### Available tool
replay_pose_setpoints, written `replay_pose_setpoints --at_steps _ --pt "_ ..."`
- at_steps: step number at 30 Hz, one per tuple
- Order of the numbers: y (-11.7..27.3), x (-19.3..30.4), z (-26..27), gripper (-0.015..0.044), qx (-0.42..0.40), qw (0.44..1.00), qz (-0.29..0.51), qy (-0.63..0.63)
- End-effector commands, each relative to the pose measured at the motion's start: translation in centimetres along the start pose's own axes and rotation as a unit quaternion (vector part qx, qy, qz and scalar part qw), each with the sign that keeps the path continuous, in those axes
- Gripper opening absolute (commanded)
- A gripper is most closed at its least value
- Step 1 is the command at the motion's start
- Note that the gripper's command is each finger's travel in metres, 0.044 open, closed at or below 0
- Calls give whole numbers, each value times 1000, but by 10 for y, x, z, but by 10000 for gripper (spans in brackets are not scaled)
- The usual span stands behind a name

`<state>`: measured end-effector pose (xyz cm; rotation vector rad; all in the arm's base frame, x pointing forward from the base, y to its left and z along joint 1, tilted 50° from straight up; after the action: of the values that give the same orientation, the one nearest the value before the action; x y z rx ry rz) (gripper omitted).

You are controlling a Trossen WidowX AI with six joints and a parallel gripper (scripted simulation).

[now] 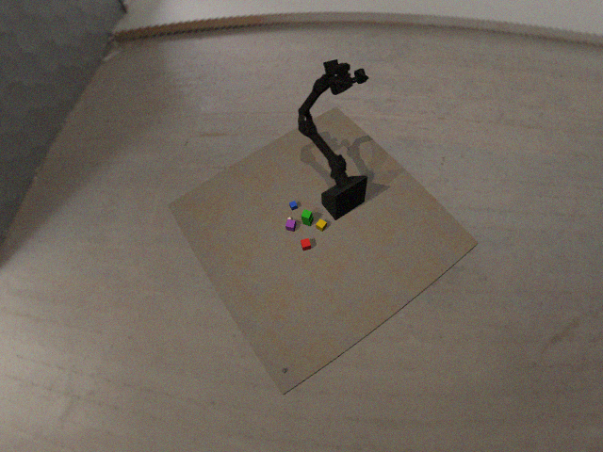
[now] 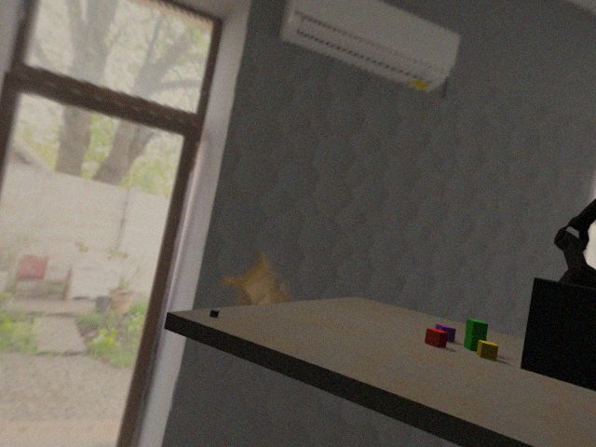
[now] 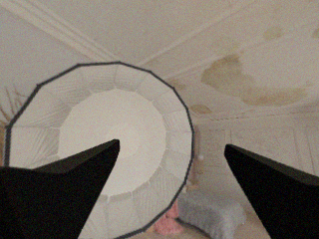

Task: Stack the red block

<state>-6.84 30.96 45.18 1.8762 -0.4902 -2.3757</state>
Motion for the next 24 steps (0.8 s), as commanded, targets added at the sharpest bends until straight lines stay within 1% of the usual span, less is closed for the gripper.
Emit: replay_pose_setpoints --at_steps 1,7,13,19,24 --pt "-23 11 -21 440 46 999 18 18" --pt "-73 31 -67 440 147 987 58 -12" --pt "-110 54 -125 440 246 963 94 -50" --pt "-135 80 -191 440 342 927 128 -91" --pt "-144 105 -248 440 417 886 153 -128"
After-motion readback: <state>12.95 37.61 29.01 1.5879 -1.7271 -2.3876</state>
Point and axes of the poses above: the point midway between the two fingers, 35 mm back from their tips, its own y axis back along the fingers, its own z axis across the jaws, x = y × z, the point moved 5 cm from there along y, back along the fingers, and after that the axes turned 13 degrees about -y, right-handed, at the moved point
